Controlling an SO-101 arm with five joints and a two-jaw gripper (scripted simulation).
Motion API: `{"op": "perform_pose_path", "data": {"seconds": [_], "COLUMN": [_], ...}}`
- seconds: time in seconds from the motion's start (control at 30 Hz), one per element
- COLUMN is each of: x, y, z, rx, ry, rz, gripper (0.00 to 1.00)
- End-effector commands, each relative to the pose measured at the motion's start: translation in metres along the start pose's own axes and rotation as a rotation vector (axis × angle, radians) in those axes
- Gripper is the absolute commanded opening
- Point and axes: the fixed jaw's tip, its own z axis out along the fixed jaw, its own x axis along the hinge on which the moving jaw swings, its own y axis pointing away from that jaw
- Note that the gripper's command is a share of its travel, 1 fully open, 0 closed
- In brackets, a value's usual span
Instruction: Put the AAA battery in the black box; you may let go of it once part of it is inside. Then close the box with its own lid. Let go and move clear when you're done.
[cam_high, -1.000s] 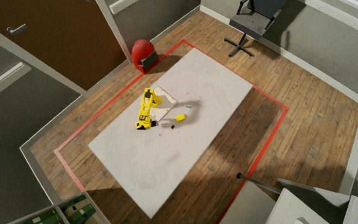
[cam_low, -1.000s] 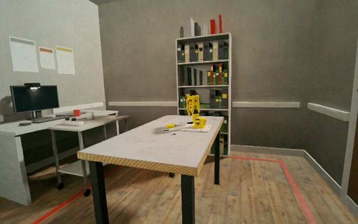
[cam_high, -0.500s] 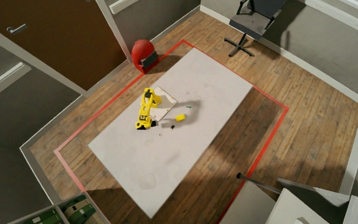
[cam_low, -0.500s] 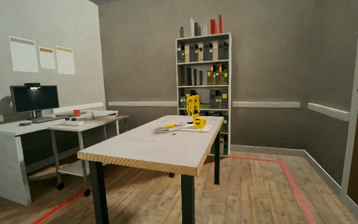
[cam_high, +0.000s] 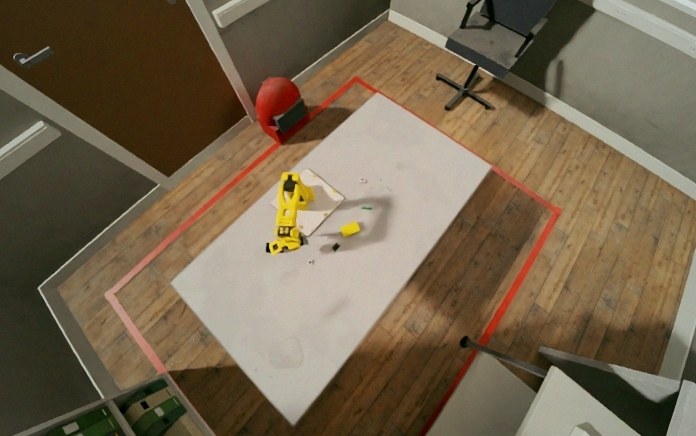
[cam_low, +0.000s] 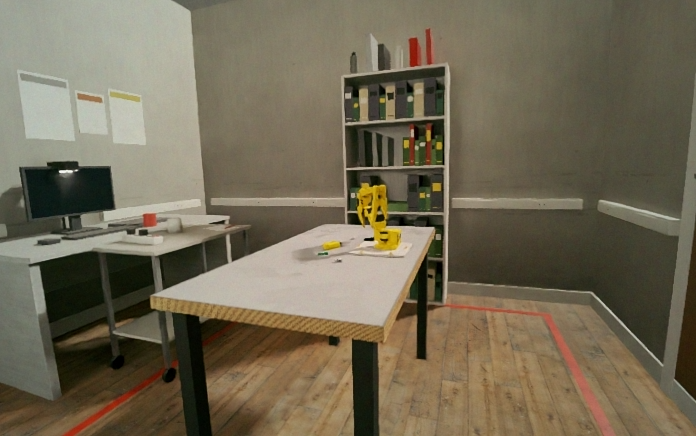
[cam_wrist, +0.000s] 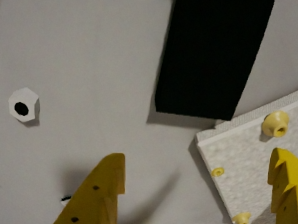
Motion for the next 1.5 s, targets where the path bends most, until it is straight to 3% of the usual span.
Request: {"op": "perform_pose_path", "data": {"seconds": [0.0, 0.33, 0.4, 0.67, 0.9, 0.97, 1.2, 1.47], "x": [0.014, 0.077, 0.077, 0.150, 0.213, 0.213, 0.262, 0.295], "y": [0.011, 0.037, 0.037, 0.040, 0.022, 0.022, -0.010, -0.044], "z": [-0.002, -0.005, -0.005, -0.006, -0.006, -0.006, -0.005, -0.004], "rx": [0.000, -0.006, -0.006, -0.012, -0.019, -0.019, -0.026, -0.032], "ry": [0.001, -0.001, -0.001, -0.002, -0.003, -0.003, -0.004, -0.005], "rz": [-0.141, -0.684, -0.684, -1.226, -1.698, -1.698, -2.102, -2.418], "gripper": [0.28, 0.25, 0.25, 0.22, 0.20, 0.20, 0.17, 0.16]}}
